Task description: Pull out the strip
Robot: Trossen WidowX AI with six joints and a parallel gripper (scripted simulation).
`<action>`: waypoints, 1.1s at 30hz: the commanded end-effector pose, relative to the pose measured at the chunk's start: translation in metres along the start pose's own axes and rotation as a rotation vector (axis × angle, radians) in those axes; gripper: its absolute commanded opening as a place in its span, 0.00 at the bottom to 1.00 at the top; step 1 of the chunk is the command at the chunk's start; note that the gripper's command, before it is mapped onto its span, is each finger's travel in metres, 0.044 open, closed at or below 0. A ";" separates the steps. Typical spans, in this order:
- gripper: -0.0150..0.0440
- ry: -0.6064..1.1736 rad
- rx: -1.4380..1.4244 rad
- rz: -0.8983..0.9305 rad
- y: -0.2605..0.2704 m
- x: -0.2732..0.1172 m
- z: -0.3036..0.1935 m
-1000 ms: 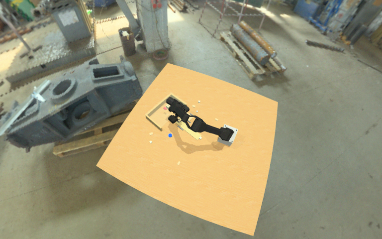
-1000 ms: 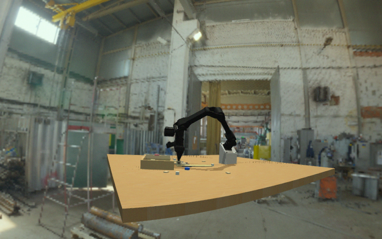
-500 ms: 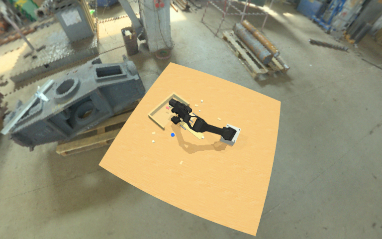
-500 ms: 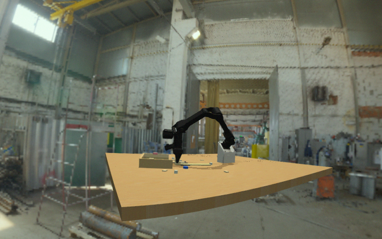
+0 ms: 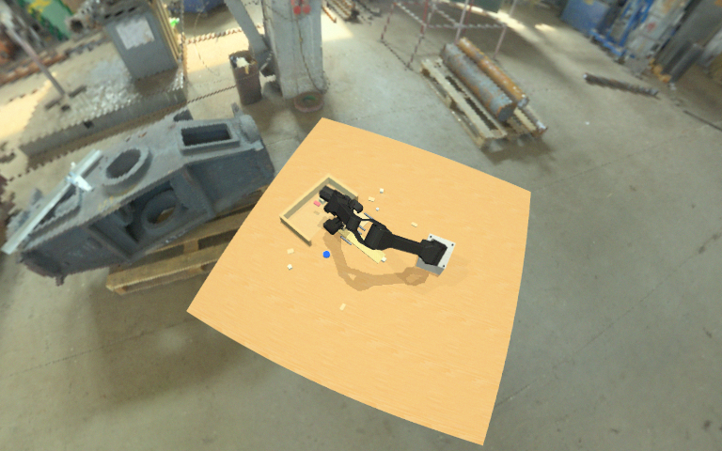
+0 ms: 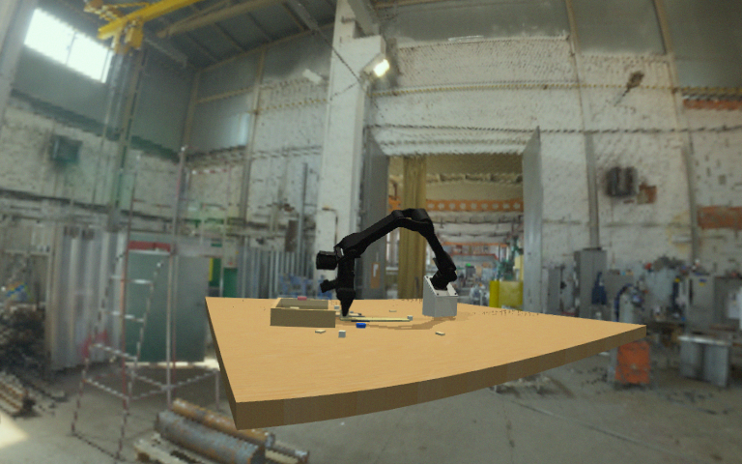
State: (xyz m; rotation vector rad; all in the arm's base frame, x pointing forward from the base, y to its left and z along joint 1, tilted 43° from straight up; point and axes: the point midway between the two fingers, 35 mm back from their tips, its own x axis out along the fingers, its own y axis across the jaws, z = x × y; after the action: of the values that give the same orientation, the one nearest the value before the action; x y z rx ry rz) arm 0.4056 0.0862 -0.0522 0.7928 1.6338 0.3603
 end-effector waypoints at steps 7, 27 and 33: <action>0.25 0.002 0.004 0.000 -0.012 -0.023 -0.026; 0.25 0.006 0.010 0.002 -0.033 -0.042 -0.080; 0.25 0.006 0.010 0.001 -0.041 -0.042 -0.099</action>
State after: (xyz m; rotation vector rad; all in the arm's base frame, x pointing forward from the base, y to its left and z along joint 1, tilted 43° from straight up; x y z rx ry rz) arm 0.3113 0.0494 -0.0238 0.8106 1.6450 0.3557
